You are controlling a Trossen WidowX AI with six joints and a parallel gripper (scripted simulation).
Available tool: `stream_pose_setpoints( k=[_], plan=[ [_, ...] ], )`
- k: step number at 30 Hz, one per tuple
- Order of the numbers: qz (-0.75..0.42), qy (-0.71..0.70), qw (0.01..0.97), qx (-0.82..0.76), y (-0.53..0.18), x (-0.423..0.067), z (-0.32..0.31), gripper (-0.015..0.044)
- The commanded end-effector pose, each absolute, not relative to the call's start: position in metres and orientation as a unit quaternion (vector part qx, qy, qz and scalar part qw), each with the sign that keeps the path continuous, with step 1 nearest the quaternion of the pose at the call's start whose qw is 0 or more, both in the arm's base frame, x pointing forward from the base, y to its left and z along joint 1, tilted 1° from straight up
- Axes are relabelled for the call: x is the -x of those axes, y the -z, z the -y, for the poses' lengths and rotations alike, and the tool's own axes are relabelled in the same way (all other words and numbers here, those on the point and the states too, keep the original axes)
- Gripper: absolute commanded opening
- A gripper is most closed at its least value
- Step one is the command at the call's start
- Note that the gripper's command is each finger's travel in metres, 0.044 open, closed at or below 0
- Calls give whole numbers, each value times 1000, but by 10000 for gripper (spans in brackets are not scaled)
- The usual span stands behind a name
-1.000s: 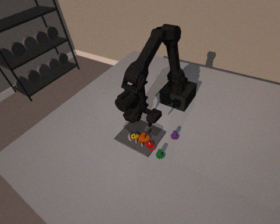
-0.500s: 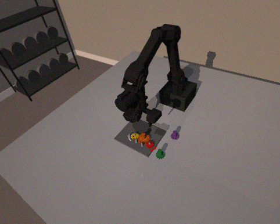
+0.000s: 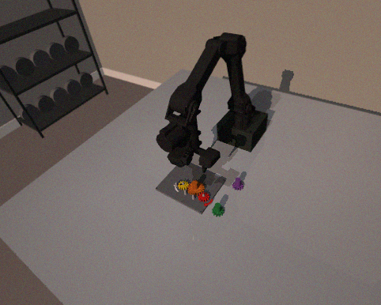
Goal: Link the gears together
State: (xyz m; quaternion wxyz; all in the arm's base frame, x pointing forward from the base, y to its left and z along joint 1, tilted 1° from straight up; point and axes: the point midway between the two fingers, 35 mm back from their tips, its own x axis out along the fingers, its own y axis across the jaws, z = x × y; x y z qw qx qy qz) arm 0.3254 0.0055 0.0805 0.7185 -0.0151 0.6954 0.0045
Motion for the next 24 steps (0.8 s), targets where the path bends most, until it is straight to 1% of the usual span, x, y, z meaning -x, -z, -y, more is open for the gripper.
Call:
stream_pose_setpoints(
  k=[1,8,10,17,24],
  plan=[
    [-695,-4,718,14,-81,-325,-6,440],
    [-695,-4,718,14,-81,-325,-6,440],
    [-695,-4,718,14,-83,-324,-16,440],
    [-696,-8,718,10,-95,-298,-123,440],
    [-699,-12,715,7,-108,-235,-215,440]
  ],
)
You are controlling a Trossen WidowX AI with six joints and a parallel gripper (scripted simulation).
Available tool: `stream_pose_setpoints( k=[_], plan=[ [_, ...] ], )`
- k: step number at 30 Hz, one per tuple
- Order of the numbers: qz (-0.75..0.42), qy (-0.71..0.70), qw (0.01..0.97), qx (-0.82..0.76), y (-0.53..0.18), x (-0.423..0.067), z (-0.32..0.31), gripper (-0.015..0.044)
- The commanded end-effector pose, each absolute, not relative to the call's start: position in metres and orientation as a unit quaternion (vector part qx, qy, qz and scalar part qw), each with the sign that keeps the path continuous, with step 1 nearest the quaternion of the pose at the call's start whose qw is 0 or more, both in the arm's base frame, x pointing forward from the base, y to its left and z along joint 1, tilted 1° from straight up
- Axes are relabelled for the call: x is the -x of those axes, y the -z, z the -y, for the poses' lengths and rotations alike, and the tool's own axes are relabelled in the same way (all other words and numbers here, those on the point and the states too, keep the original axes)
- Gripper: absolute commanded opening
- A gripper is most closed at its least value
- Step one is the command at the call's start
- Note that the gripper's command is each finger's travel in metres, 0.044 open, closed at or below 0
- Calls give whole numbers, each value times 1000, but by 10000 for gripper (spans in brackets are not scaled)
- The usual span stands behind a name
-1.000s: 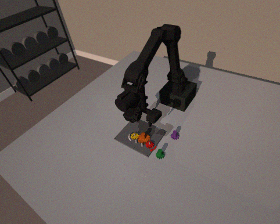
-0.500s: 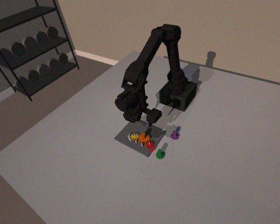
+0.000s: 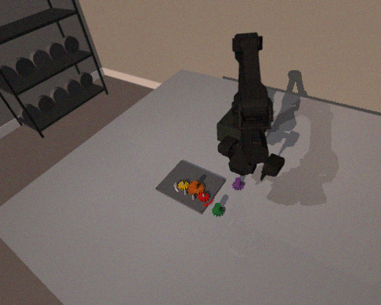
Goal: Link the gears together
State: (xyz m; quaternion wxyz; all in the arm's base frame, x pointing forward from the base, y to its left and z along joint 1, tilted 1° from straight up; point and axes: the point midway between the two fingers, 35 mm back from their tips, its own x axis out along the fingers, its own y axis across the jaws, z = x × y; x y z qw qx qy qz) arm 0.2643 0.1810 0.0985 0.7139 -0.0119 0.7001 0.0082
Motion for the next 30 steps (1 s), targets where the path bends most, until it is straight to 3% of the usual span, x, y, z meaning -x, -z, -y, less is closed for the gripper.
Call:
stream_pose_setpoints(
  k=[1,6,30],
  plan=[
    [-699,-12,715,6,-110,-224,-226,440],
    [-700,-13,714,6,-116,-180,-260,440],
    [-700,-13,714,6,-116,-180,-260,440]
  ],
)
